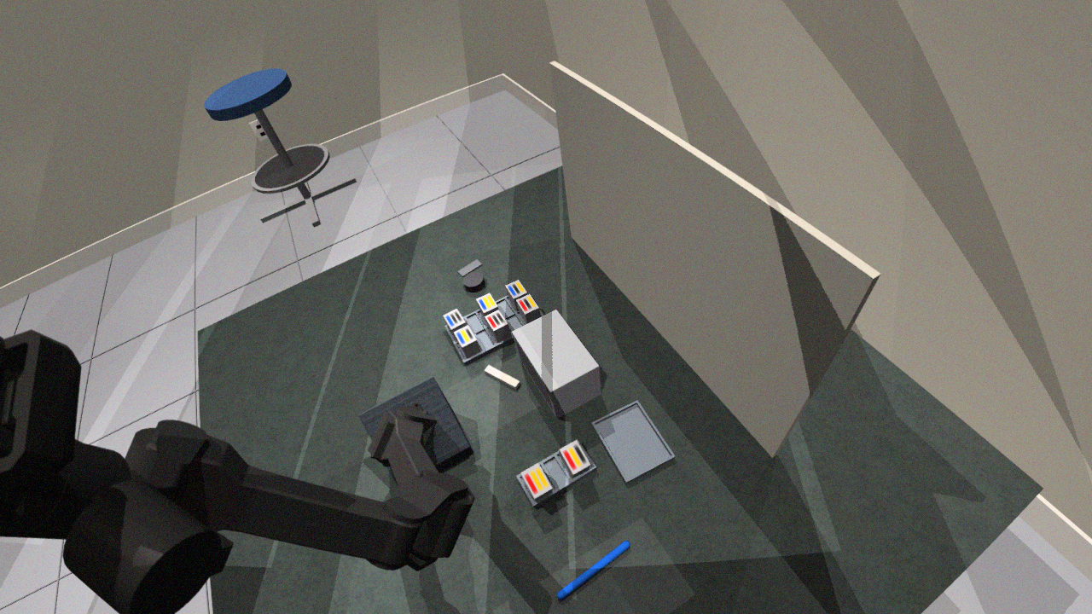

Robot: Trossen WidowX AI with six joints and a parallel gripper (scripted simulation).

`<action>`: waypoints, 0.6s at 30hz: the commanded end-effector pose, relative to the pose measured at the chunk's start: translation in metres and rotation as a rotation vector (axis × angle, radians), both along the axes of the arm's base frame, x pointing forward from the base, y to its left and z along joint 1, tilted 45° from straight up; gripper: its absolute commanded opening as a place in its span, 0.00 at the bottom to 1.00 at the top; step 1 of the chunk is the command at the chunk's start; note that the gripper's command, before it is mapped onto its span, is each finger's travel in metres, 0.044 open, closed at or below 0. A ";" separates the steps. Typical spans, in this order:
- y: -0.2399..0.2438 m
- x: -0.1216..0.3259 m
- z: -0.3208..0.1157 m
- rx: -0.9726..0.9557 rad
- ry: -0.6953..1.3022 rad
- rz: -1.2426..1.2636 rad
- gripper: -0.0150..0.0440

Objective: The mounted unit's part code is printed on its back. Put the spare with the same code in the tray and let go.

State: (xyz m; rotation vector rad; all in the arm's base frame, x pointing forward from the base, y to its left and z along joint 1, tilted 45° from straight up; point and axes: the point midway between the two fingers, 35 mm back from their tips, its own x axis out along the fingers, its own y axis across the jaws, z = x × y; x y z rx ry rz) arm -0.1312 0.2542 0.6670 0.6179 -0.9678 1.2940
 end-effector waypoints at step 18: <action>0.197 0.127 -0.133 -0.629 0.068 -0.290 1.00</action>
